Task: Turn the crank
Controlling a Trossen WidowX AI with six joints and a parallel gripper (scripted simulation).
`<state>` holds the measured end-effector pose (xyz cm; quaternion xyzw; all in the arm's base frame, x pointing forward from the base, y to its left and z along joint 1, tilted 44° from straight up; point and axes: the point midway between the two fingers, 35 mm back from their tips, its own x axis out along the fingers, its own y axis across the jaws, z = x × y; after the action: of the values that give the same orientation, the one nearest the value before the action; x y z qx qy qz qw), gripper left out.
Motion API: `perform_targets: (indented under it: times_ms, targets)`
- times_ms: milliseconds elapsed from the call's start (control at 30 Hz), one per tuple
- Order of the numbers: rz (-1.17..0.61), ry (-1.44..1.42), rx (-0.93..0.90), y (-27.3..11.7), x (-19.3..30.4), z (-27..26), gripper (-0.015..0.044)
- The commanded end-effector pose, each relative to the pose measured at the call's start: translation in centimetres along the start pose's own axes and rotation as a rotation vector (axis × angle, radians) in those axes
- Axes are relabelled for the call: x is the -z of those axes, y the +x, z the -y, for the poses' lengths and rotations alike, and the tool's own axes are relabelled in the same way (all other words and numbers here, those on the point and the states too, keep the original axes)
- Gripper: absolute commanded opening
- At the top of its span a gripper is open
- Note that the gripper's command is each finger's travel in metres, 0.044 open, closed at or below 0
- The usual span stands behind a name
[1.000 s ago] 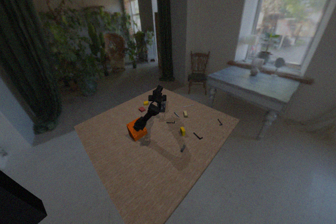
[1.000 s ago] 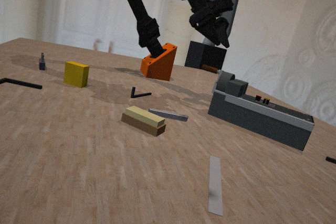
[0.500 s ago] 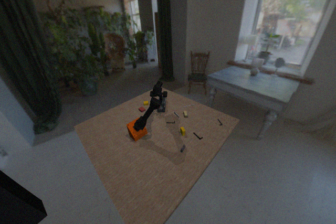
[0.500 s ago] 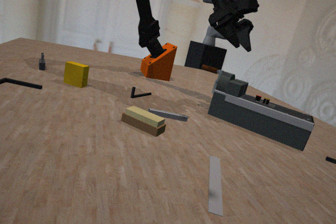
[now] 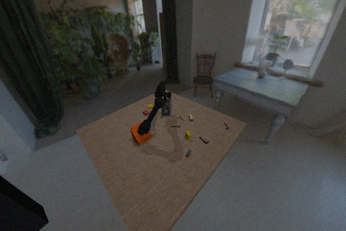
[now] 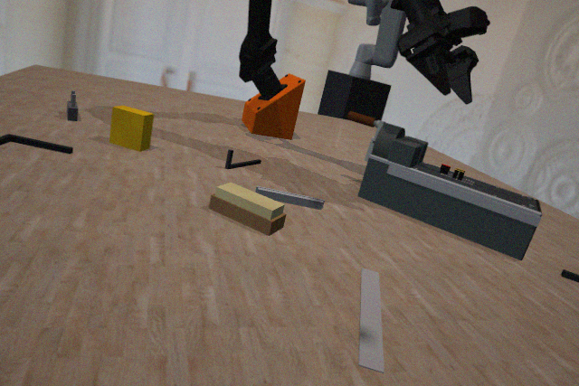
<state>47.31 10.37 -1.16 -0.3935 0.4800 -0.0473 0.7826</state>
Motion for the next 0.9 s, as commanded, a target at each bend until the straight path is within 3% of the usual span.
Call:
perform_targets:
  times_ms: [0,200,867]
  targets:
    - [-0.011,0.002,0.011,2.1,1.3,0.0,0.0440]
    - [-0.011,0.002,0.013,4.9,4.1,-0.2,0.0440]
    - [-0.011,0.002,0.013,5.0,4.2,-0.2,0.0440]
